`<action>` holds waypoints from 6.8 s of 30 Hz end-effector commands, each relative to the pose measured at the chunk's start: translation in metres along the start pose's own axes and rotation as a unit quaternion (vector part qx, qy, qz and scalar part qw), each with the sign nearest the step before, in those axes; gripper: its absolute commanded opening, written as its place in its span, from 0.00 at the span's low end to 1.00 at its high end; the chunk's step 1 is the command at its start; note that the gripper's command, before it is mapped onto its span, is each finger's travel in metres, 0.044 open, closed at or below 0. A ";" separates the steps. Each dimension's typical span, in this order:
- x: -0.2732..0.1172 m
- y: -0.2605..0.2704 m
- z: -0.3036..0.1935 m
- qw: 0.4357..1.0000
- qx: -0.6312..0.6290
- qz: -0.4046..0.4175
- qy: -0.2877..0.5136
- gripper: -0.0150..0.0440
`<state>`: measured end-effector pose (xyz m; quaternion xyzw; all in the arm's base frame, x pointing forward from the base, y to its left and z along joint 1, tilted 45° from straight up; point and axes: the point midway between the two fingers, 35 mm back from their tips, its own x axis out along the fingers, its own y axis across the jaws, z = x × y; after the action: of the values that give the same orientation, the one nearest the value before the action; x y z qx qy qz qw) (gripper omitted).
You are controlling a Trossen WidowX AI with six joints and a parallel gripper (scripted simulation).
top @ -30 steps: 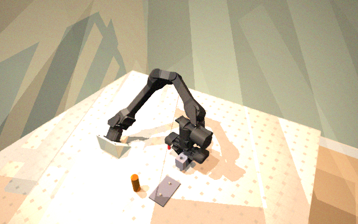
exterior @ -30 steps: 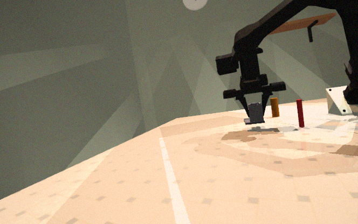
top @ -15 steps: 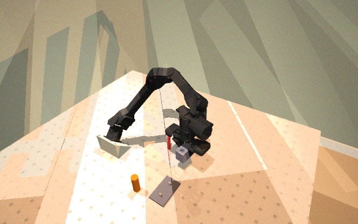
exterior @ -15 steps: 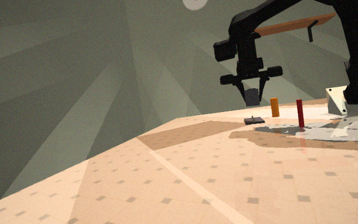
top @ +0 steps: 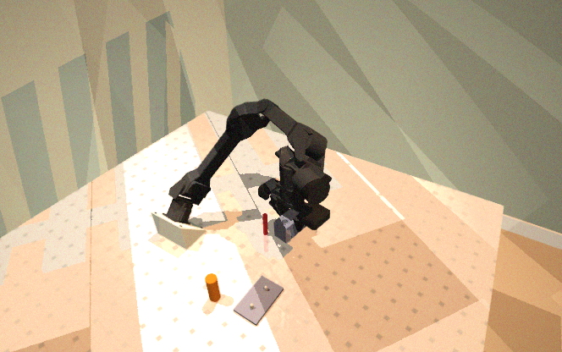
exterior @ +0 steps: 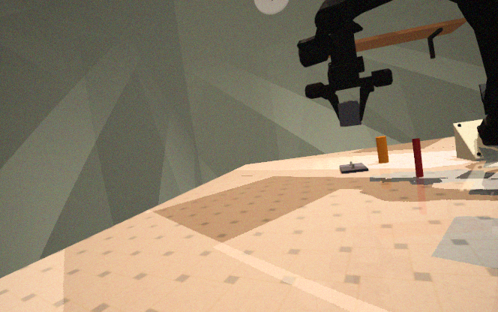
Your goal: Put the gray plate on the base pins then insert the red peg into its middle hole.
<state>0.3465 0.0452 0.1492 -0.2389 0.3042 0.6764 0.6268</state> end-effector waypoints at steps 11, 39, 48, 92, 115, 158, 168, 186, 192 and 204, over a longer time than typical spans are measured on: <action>0.005 -0.009 -0.027 1.000 -0.014 0.000 0.004 0.25; 0.046 -0.025 -0.107 0.998 -0.062 0.008 0.008 0.25; 0.061 -0.025 -0.132 0.997 -0.078 0.012 0.009 0.25; 0.088 -0.023 -0.152 0.996 -0.089 0.014 0.008 0.25; 0.106 -0.023 -0.152 0.996 -0.091 0.015 0.010 0.25; -0.016 -0.018 -0.122 0.998 0.068 0.009 0.015 1.00; -0.023 0.031 -0.051 0.875 0.484 -0.012 0.018 1.00; -0.012 0.105 0.012 0.505 0.863 -0.027 0.000 1.00; -0.007 0.126 0.022 0.397 0.917 -0.028 -0.007 1.00; -0.007 0.126 0.022 0.397 0.917 -0.028 -0.007 1.00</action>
<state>0.2288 0.0477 0.1816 0.4544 0.7302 0.0019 0.5102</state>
